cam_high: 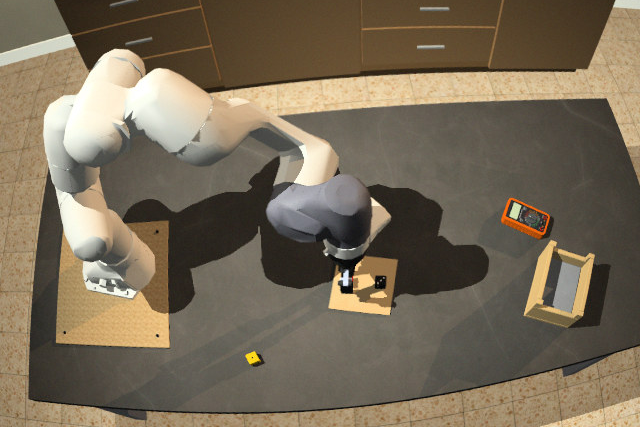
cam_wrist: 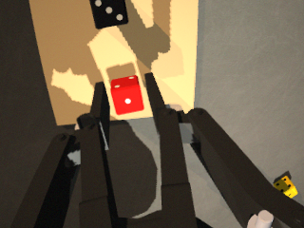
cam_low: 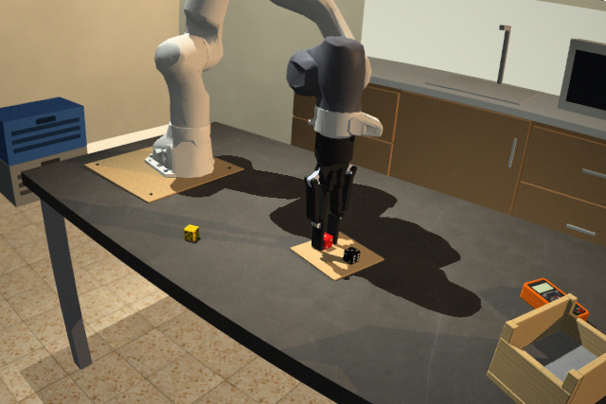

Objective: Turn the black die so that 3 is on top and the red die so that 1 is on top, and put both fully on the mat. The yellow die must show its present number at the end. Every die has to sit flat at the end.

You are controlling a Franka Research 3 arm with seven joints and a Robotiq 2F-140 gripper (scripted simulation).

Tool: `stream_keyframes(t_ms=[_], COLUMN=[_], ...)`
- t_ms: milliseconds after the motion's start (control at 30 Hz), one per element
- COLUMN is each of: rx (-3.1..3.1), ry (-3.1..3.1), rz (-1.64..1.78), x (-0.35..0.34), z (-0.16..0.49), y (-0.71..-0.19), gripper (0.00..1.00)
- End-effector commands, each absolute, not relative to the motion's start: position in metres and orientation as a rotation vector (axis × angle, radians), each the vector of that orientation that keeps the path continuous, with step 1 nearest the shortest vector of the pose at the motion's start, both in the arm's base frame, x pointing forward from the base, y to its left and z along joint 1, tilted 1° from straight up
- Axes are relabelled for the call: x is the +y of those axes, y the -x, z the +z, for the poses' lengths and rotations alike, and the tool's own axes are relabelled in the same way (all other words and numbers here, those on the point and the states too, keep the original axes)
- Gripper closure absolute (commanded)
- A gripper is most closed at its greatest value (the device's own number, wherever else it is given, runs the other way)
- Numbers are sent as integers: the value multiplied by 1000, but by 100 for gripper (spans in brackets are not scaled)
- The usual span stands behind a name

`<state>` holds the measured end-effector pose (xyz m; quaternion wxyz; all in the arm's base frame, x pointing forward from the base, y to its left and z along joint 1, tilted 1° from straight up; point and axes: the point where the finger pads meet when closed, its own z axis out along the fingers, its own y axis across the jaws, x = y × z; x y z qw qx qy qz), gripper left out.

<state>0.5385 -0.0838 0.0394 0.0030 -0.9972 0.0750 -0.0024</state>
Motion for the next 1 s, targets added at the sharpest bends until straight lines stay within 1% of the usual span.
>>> stream_keyframes(t_ms=[0, 600, 967], rx=[226, 226, 226], ry=[3128, 3128, 3128], rz=[-13, -13, -13], x=[-84, -84, -84], z=[40, 51, 108], y=[-540, -540, -539], gripper=[68, 68, 68])
